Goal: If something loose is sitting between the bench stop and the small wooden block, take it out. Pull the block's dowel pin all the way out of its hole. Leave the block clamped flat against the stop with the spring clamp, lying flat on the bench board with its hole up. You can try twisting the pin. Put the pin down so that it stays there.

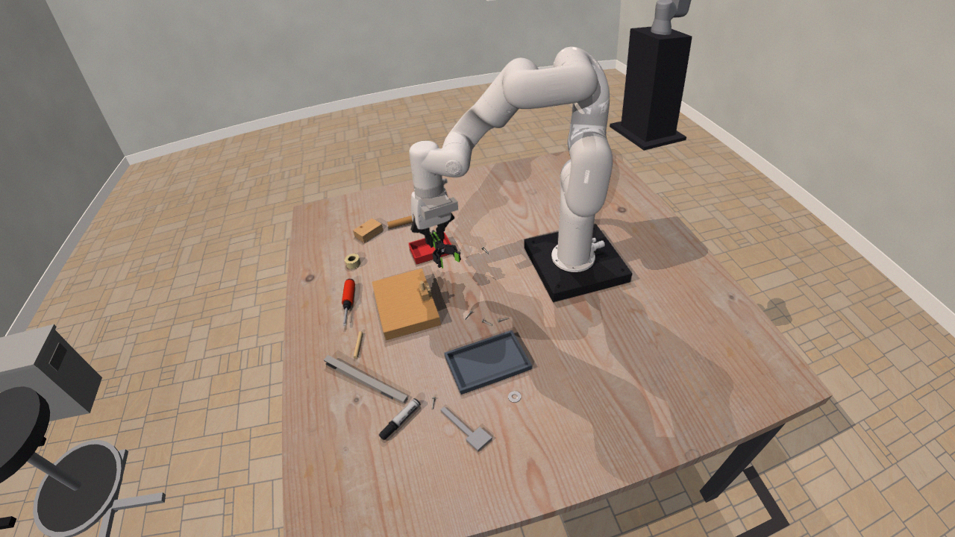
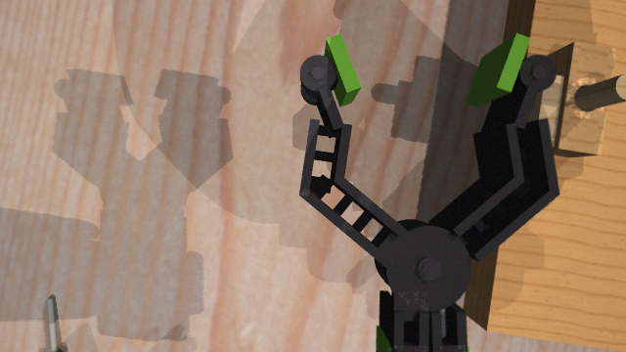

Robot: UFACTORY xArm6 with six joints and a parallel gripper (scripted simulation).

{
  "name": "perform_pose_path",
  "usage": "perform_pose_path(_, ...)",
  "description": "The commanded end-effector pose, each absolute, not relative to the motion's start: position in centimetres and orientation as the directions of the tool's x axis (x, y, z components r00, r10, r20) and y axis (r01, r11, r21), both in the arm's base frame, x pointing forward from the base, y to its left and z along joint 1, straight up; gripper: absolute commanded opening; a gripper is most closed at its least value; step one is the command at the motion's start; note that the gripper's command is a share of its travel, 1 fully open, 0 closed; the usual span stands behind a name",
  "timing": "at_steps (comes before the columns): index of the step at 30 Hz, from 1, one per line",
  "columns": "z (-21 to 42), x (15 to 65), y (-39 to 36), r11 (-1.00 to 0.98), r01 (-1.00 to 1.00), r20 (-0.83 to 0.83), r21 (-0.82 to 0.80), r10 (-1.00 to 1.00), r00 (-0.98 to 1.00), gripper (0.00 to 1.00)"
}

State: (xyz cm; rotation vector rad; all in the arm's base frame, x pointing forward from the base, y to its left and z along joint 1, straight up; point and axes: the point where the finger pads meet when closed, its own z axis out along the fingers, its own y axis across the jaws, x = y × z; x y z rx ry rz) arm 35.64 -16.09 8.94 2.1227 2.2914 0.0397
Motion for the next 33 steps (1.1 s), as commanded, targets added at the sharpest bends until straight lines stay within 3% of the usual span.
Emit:
perform_pose_path(1,8.3,41.0,-16.3,-0.051,0.999,0.002,0.006,0.999,0.051,0.27)
perform_pose_path(33,8.0,42.1,-16.2,-0.079,0.997,0.002,0.006,0.997,0.079,0.27)
